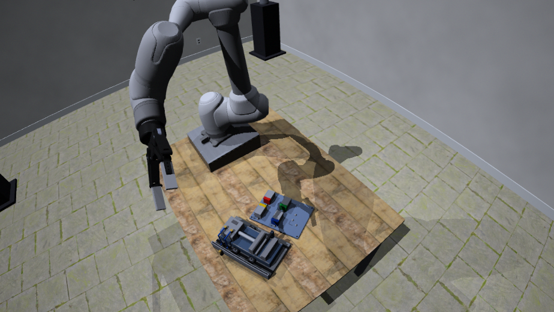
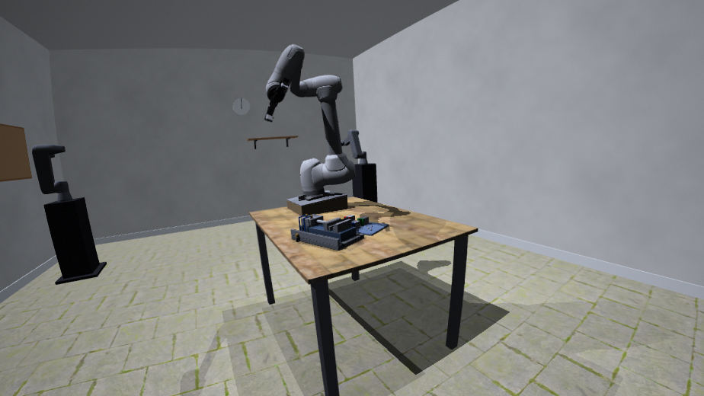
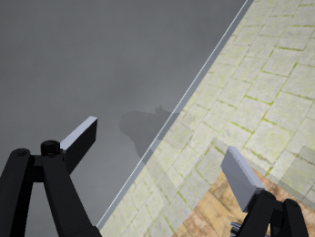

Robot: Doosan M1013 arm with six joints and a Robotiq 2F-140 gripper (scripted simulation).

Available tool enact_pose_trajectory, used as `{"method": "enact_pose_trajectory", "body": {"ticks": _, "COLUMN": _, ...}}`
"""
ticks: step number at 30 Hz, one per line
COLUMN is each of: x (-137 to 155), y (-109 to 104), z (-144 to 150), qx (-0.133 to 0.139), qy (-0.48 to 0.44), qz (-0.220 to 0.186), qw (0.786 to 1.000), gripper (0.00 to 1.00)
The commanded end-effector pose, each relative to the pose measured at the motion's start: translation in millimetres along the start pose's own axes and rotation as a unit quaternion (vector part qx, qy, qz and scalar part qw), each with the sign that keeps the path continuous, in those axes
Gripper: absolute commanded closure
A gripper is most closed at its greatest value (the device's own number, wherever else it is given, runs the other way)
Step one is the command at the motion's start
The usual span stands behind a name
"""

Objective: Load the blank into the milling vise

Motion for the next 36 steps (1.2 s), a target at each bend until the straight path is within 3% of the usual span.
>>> {"method": "enact_pose_trajectory", "body": {"ticks": 1, "x": 6.4, "y": -1.9, "z": -5.7, "qx": 0.039, "qy": -0.004, "qz": -0.030, "qw": 0.999, "gripper": 0.00}}
{"method": "enact_pose_trajectory", "body": {"ticks": 3, "x": 6.4, "y": -1.9, "z": -5.7, "qx": 0.039, "qy": -0.004, "qz": -0.030, "qw": 0.999, "gripper": 0.00}}
{"method": "enact_pose_trajectory", "body": {"ticks": 4, "x": 5.8, "y": -2.4, "z": -0.7, "qx": 0.020, "qy": -0.005, "qz": -0.021, "qw": 1.000, "gripper": 0.00}}
{"method": "enact_pose_trajectory", "body": {"ticks": 18, "x": 29.2, "y": -7.7, "z": -6.0, "qx": 0.095, "qy": -0.025, "qz": -0.094, "qw": 0.991, "gripper": 0.00}}
{"method": "enact_pose_trajectory", "body": {"ticks": 21, "x": 28.5, "y": -8.5, "z": -4.3, "qx": 0.092, "qy": -0.025, "qz": -0.093, "qw": 0.991, "gripper": 0.00}}
{"method": "enact_pose_trajectory", "body": {"ticks": 36, "x": 52.9, "y": -10.9, "z": -9.5, "qx": 0.166, "qy": -0.044, "qz": -0.165, "qw": 0.971, "gripper": 0.00}}
Point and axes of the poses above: the point where the finger pads meet when closed, its own y axis out along the fingers, its own z axis across the jaws, x = y × z, the point moved 7 cm from there along -y, back along the fingers, and after that the axes turned 10 degrees about -y, right-handed, at the moved point
